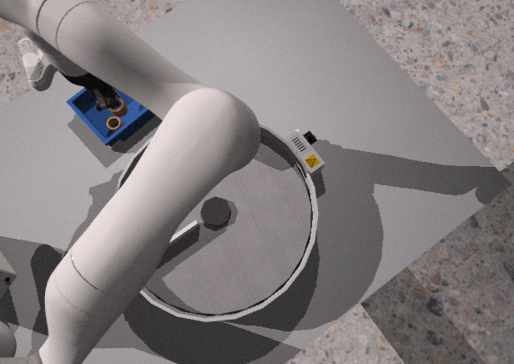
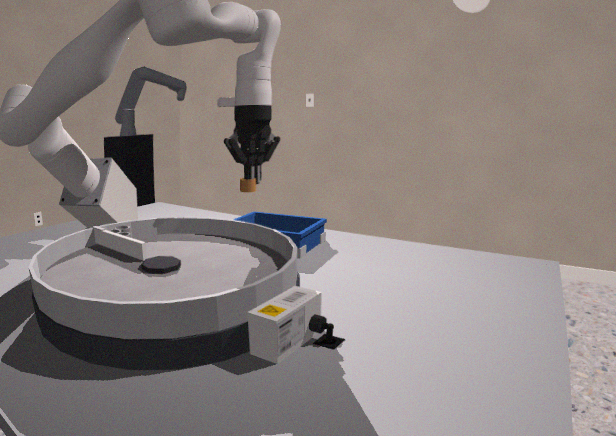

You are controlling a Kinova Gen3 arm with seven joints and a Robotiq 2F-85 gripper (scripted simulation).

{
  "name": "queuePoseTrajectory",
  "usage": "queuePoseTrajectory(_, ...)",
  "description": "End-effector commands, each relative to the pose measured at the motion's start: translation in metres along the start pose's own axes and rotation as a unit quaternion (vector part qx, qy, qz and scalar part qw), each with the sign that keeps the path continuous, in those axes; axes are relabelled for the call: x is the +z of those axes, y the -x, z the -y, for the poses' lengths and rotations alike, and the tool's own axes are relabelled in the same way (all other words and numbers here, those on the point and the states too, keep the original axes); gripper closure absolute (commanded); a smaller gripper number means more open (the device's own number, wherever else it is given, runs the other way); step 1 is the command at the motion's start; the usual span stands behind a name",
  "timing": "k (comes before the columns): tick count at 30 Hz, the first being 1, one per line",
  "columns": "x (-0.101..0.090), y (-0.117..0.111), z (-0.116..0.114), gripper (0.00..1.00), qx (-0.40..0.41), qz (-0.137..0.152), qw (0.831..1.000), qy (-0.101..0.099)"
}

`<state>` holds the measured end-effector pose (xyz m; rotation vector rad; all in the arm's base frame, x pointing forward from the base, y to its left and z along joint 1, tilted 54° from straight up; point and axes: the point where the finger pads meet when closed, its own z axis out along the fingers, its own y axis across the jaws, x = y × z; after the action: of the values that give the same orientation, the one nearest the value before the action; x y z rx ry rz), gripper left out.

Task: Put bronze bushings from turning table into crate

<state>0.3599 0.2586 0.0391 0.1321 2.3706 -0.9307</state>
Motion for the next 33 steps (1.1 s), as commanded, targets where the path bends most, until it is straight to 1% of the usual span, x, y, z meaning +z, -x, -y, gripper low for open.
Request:
queuePoseTrajectory(1, -0.001, -0.004, -0.025, 1.00, 0.000, -0.001, 1.000, 0.001)
queuePoseTrajectory(3, -0.001, -0.005, -0.045, 1.00, 0.000, -0.001, 1.000, 0.001)
queuePoseTrajectory(15, -0.001, -0.005, -0.045, 1.00, 0.000, -0.001, 1.000, 0.001)
queuePoseTrajectory(20, 0.022, -0.006, -0.046, 1.00, -0.001, -0.001, 1.000, 0.001)
queuePoseTrajectory(32, 0.022, -0.006, -0.046, 1.00, -0.001, -0.001, 1.000, 0.001)
queuePoseTrajectory(33, 0.026, -0.007, -0.046, 1.00, -0.001, -0.001, 1.000, 0.001)
